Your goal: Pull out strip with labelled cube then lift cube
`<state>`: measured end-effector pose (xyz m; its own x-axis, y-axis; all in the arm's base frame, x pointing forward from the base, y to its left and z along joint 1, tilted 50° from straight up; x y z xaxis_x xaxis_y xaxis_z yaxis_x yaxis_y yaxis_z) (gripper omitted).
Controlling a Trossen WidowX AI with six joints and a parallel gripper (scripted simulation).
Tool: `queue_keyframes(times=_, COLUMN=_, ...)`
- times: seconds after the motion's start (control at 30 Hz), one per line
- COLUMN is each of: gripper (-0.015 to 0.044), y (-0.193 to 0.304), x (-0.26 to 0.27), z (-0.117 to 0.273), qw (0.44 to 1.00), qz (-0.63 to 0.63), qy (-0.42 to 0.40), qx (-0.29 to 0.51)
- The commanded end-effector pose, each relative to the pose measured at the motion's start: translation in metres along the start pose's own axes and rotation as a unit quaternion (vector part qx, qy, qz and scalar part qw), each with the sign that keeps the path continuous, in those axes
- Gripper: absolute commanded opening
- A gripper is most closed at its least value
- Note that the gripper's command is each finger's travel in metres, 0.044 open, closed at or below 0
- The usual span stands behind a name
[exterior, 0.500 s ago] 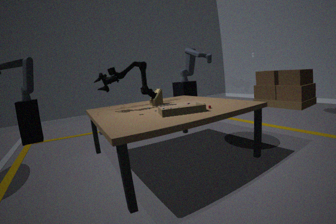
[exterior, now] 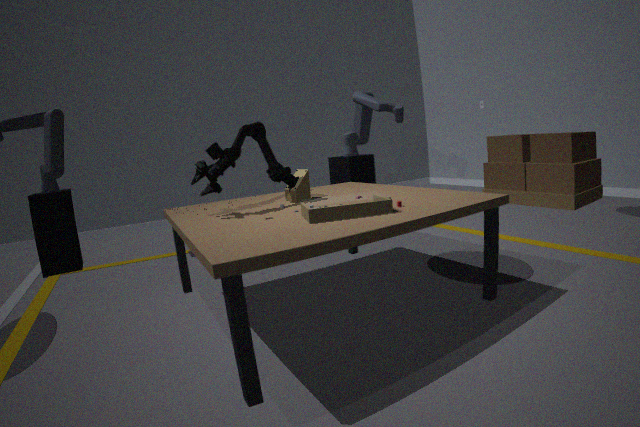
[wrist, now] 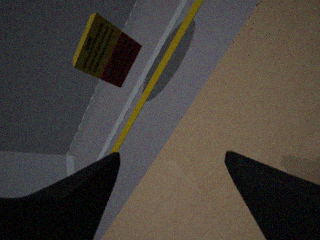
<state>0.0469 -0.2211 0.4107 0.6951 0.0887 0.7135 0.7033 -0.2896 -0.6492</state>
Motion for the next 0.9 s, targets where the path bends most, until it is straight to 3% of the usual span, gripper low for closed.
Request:
queue_keyframes(times=0.0, gripper=0.0400, y=0.062, x=0.011, z=0.008, qw=0.993, qz=0.075, qy=-0.014, qx=0.093)
queue_keyframes(times=0.2, gripper=0.0400, y=0.139, x=0.028, z=0.045, qw=0.958, qz=0.192, qy=-0.063, qx=0.202)
queue_keyframes(times=0.43, gripper=0.0400, y=0.211, x=0.041, z=0.119, qw=0.880, qz=0.340, qy=-0.158, qx=0.291)
queue_keyframes(times=0.67, gripper=0.0400, y=0.256, x=0.038, z=0.214, qw=0.760, qz=0.487, qy=-0.283, qx=0.325)
queue_keyframes(times=0.87, gripper=0.0400, y=0.270, x=0.018, z=0.303, qw=0.623, qz=0.599, qy=-0.405, qx=0.297)
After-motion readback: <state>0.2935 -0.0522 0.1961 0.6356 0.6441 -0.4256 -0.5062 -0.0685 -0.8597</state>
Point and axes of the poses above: the point midway between the two fingers, 35 mm back from their tips, its own z axis back along the fingers, its own x axis across the jaws, y = z × x, the point moved 7 cm from there along z, back along the fingers, and after that the axes turned 12 degrees about z, right-handed, at the moved point
